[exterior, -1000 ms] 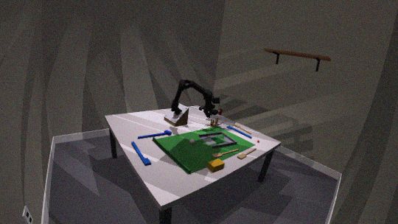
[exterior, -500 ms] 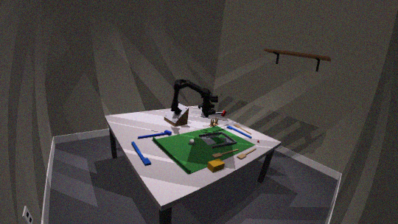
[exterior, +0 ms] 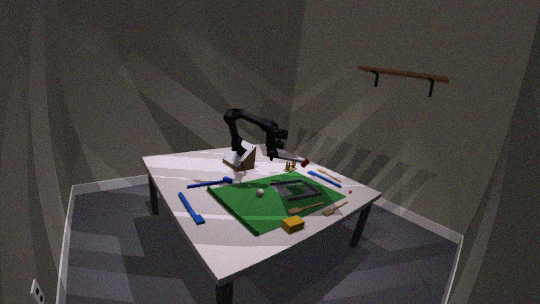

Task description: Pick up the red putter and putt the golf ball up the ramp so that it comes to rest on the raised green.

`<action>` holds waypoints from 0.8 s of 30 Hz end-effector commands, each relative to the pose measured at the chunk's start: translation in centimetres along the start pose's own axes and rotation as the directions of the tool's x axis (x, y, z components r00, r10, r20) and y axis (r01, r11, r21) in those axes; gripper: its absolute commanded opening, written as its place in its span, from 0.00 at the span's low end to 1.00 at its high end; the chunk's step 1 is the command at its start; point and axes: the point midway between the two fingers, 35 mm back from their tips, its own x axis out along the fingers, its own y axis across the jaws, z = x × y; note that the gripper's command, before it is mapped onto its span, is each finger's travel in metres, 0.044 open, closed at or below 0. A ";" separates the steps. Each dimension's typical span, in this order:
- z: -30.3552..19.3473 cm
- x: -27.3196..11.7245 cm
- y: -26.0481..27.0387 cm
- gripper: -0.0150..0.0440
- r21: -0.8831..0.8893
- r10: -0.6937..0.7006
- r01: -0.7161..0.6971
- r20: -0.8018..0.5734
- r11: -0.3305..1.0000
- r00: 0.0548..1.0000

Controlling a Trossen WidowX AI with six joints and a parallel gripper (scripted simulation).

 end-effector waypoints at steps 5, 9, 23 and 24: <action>-4.6 -1.5 -2.8 0.25 0.295 -0.038 0.042 -0.018 0.955 0.999; -7.0 -2.0 -3.8 0.25 0.431 -0.053 0.063 -0.035 0.900 0.998; -15.8 -3.5 -5.8 0.25 0.810 -0.097 0.149 -0.114 0.566 0.989; -16.4 -3.6 -5.9 0.25 0.830 -0.100 0.156 -0.121 0.536 0.988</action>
